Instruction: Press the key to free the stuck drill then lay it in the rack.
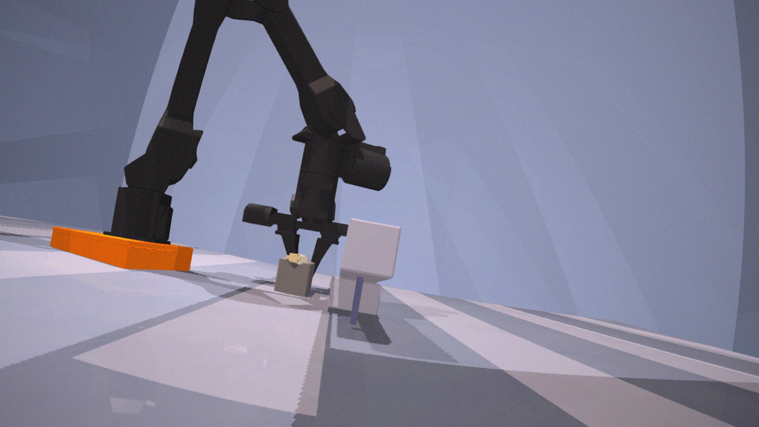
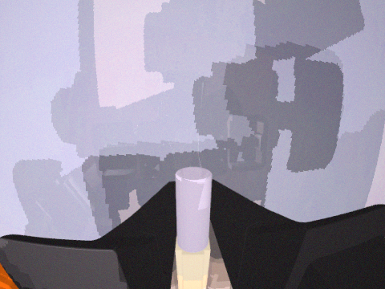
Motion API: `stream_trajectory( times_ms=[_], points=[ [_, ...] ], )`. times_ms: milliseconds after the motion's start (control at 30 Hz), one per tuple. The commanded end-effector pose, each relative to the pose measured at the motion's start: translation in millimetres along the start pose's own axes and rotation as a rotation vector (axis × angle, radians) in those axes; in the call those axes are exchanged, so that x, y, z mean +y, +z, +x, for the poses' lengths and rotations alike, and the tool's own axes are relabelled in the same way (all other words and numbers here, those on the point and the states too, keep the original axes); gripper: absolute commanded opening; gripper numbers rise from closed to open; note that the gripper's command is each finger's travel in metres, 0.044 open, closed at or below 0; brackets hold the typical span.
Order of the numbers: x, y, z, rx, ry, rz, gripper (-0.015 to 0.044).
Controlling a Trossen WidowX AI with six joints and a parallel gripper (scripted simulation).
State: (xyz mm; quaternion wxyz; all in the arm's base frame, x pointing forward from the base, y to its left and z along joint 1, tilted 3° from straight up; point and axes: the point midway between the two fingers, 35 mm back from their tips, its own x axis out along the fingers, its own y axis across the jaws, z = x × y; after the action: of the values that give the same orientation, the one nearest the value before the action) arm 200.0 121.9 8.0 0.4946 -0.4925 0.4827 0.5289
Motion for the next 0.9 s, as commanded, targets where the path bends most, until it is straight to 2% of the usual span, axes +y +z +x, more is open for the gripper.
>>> stream_trajectory(
  times_ms=[0, 367, 867],
  points=[
    [2, -1, 0, 0.004, 0.007, 0.000, 0.0157],
    [1, -1, -2, 0.007, 0.008, 0.000, 0.0440],
    [0, 2, -79, 0.028, 0.012, 0.003, 0.0440]
  ],
)
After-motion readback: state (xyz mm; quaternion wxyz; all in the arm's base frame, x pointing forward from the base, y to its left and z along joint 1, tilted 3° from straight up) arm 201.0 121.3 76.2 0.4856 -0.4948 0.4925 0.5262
